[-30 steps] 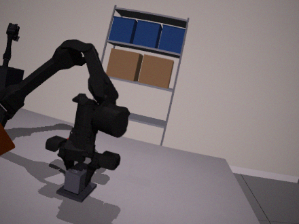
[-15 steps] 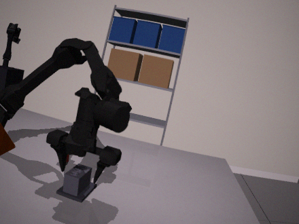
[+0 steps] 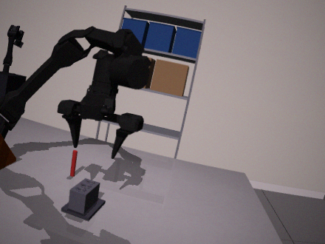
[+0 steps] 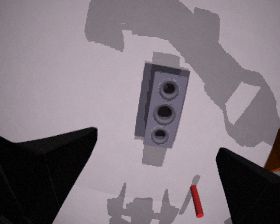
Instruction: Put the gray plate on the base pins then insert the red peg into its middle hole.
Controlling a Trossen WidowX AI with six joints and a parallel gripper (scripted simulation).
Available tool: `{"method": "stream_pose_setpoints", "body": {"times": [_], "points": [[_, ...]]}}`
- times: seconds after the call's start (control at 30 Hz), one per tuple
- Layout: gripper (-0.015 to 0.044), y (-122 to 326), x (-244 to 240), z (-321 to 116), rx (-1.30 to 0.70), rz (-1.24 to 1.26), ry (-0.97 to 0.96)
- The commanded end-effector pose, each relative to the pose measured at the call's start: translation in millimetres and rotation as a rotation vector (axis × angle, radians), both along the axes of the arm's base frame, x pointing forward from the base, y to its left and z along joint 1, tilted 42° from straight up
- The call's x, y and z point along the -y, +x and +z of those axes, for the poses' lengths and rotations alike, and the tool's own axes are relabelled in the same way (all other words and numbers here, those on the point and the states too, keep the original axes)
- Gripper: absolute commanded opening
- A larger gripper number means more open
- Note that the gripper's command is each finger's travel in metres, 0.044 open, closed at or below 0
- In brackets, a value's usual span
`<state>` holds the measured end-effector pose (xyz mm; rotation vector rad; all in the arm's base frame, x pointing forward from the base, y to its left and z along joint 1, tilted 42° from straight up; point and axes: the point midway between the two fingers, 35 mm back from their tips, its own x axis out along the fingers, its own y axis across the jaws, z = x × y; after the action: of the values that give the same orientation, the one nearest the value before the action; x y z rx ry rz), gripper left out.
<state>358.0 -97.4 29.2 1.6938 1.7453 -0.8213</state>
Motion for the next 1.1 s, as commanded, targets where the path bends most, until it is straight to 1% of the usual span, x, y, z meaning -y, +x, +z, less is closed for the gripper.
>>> {"method": "stream_pose_setpoints", "body": {"times": [0.0,0.27,0.47,0.7,0.83,1.07], "points": [[0.044,-7,-14,15,0.022,0.046,0.001],[0.044,-60,-84,88,0.187,0.241,0.015],[0.044,-107,-130,121,0.296,0.37,0.03],[0.044,-114,-128,117,0.299,0.374,0.031],[0.044,-116,-148,94,0.3,0.374,0.032],[0.044,-116,-159,83,0.301,0.374,0.032]]}}
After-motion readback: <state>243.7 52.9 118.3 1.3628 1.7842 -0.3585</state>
